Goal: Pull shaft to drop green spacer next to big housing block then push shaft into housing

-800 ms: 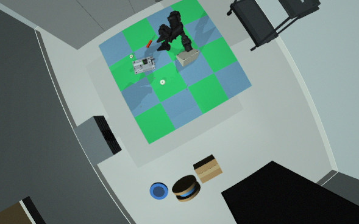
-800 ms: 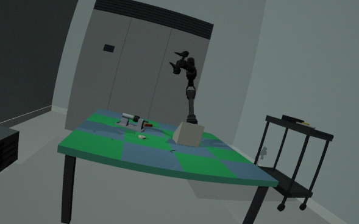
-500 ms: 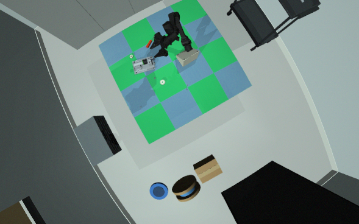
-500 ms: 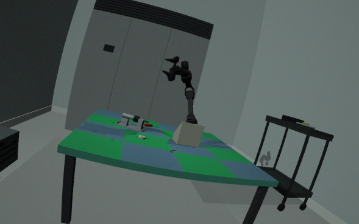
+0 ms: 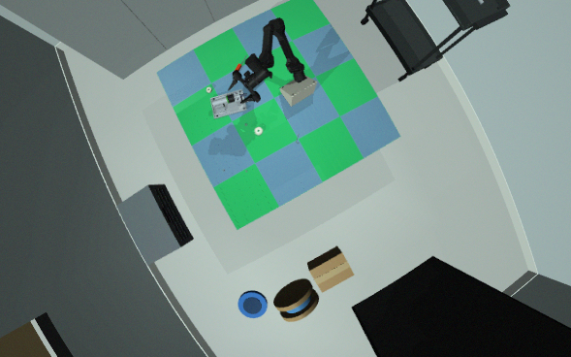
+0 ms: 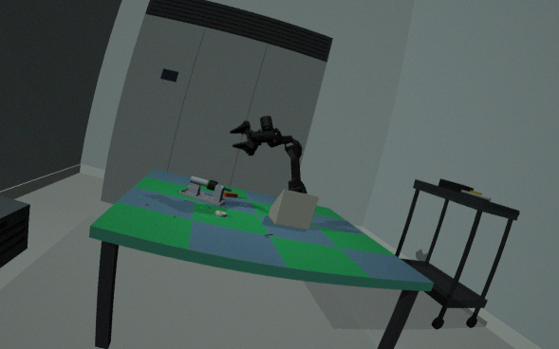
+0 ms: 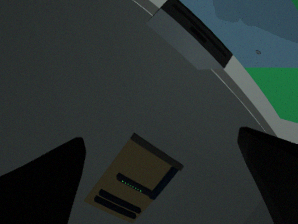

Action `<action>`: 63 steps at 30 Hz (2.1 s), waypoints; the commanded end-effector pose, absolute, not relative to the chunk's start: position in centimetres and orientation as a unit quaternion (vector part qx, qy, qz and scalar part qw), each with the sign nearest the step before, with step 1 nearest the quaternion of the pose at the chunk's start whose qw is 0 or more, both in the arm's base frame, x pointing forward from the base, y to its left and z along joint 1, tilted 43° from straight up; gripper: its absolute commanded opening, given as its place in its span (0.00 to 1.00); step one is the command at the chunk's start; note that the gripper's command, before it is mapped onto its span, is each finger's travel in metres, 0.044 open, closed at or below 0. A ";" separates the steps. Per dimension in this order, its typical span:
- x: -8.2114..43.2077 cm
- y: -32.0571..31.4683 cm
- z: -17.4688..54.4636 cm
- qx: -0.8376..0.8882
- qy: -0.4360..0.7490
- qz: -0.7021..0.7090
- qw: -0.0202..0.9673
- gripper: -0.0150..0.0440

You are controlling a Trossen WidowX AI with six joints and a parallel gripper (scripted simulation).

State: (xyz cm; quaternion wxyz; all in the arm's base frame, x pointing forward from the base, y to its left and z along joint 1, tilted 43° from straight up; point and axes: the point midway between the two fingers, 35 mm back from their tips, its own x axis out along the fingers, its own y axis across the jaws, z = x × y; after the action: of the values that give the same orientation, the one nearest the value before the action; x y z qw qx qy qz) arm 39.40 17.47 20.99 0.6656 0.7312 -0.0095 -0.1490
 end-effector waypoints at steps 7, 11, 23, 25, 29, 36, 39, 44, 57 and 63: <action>36.7 3.8 14.6 0.843 -0.157 -0.256 0.446 1.00; 34.6 -0.1 12.1 0.862 -0.217 -0.278 0.363 1.00; 31.8 -4.3 9.8 0.871 -0.288 -0.291 0.272 1.00; 31.8 -4.3 9.8 0.871 -0.288 -0.291 0.272 1.00; 31.9 -4.5 10.0 0.871 -0.288 -0.291 0.272 1.00; 31.9 -4.5 10.0 0.871 -0.288 -0.291 0.272 1.00; 31.9 -4.5 10.0 0.871 -0.288 -0.291 0.272 1.00; 31.9 -4.5 10.0 0.871 -0.288 -0.291 0.272 1.00; 31.9 -4.5 10.0 0.871 -0.288 -0.291 0.272 1.00; 31.6 -4.4 9.9 0.871 -0.288 -0.291 0.272 1.00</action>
State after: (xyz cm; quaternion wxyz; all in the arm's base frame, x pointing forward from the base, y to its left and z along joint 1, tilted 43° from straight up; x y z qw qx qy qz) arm 31.84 -4.40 9.84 0.2746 0.8696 -0.2869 -0.2933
